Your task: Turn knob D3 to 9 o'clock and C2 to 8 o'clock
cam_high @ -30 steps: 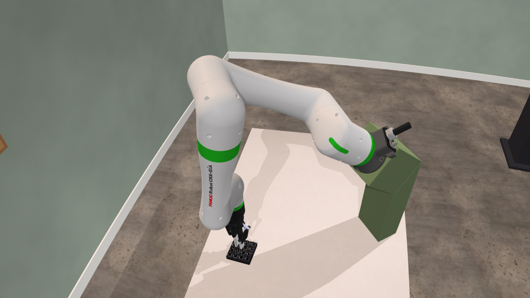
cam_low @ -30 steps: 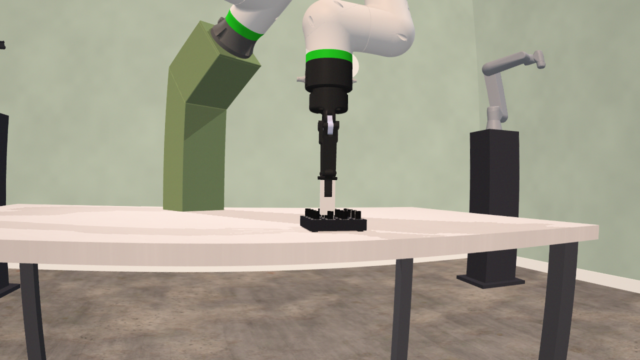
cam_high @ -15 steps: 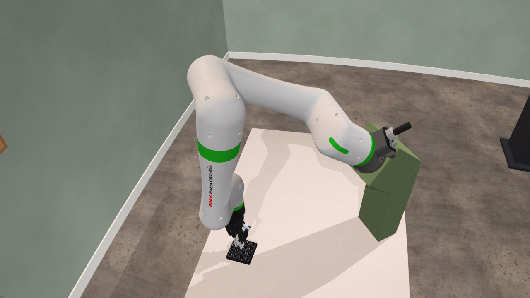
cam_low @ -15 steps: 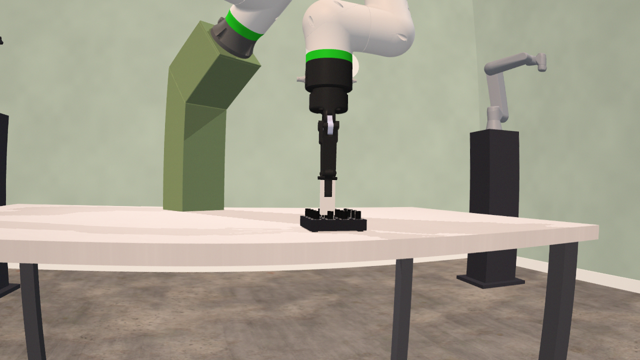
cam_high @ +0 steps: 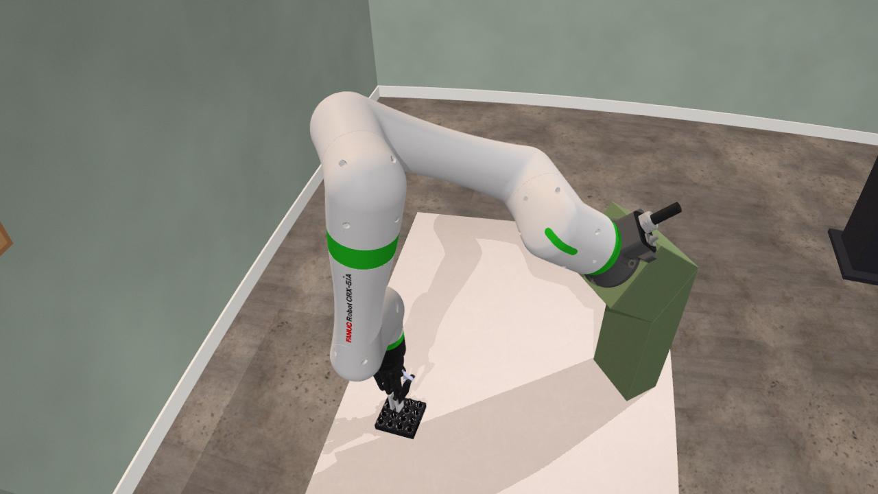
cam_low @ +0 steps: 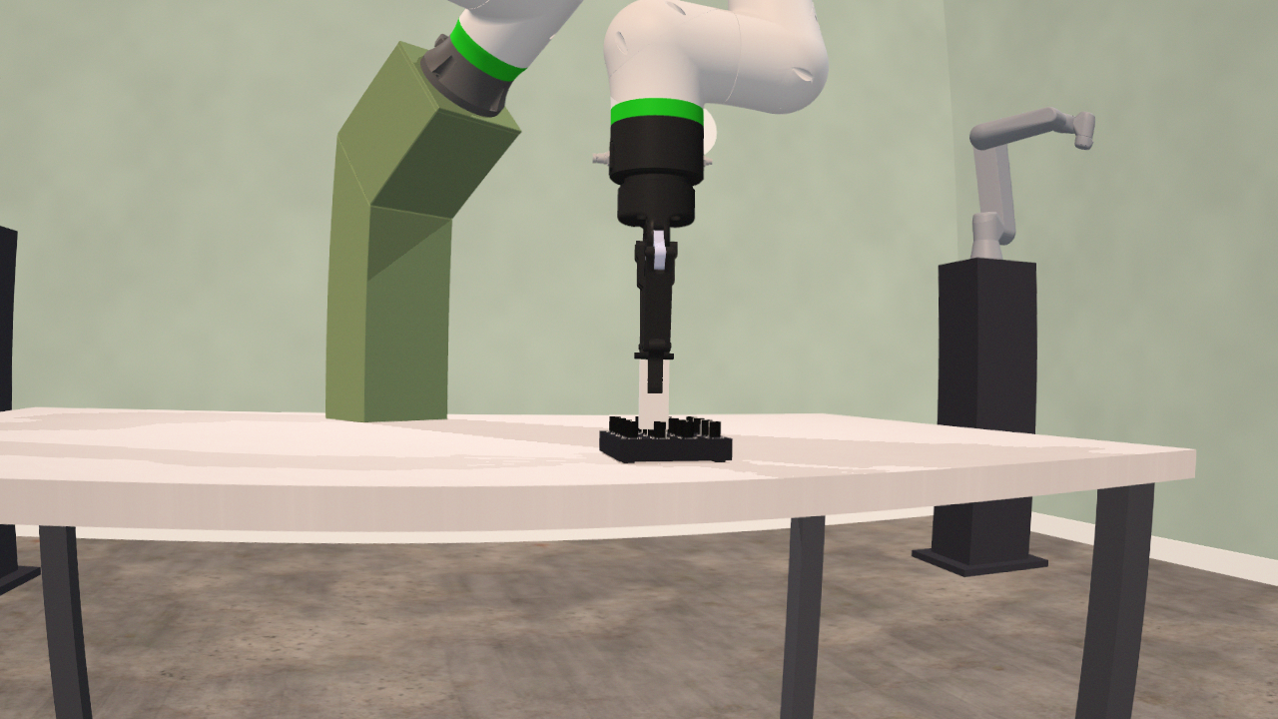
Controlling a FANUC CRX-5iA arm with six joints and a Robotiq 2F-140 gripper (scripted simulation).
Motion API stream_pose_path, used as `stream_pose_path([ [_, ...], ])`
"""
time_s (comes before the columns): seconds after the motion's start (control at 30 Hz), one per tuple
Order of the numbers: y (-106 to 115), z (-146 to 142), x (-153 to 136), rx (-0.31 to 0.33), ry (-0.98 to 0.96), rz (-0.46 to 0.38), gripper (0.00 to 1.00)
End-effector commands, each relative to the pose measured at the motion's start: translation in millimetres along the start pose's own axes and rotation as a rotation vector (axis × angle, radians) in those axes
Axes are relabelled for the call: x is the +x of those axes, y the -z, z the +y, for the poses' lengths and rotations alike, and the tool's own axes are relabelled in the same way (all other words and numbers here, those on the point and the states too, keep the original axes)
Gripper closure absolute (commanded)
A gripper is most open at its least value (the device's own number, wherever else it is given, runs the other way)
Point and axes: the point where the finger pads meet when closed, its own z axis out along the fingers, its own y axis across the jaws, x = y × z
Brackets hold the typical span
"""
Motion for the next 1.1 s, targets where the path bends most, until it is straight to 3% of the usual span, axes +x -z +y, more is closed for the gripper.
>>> stream_pose_path([
  [0.0,0.1,0.1,0.0,0.000,0.000,0.000,0.95],
  [1.07,0.1,0.1,0.0,0.000,0.063,0.000,0.95],
])
